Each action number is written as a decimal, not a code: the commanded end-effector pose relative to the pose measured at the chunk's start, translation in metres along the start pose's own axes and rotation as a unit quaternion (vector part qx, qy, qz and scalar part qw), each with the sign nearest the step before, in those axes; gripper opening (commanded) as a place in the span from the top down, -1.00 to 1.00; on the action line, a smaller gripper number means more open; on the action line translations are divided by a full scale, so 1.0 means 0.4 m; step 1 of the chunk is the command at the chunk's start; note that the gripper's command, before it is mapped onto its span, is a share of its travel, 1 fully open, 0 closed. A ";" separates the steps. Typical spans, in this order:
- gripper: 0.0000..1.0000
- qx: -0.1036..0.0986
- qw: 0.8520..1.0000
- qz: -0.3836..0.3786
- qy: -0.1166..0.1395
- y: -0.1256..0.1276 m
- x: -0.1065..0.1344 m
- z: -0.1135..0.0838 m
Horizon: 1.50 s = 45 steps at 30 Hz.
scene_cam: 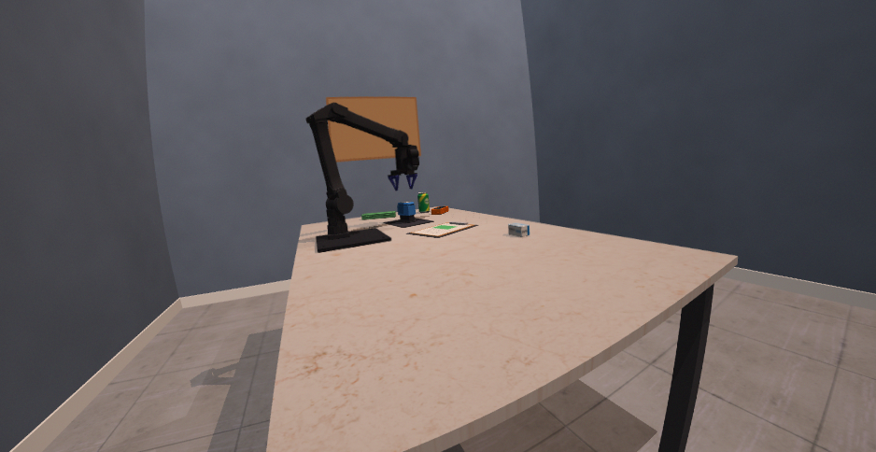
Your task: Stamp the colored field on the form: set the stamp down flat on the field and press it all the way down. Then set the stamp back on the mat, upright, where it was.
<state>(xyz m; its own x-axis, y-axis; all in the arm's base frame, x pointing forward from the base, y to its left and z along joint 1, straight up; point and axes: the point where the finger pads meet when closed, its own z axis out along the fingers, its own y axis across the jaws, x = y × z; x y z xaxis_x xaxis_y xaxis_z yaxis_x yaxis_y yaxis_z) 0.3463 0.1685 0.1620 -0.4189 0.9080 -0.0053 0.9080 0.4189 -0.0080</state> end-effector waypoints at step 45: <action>-1.00 -0.008 0.929 -0.369 -0.009 -0.158 -0.504 -0.134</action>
<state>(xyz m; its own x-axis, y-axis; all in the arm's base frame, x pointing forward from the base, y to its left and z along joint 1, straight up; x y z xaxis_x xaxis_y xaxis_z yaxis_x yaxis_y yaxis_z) 0.3764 -0.0368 0.2097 -0.8268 0.5620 -0.0214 0.5624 0.8265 -0.0228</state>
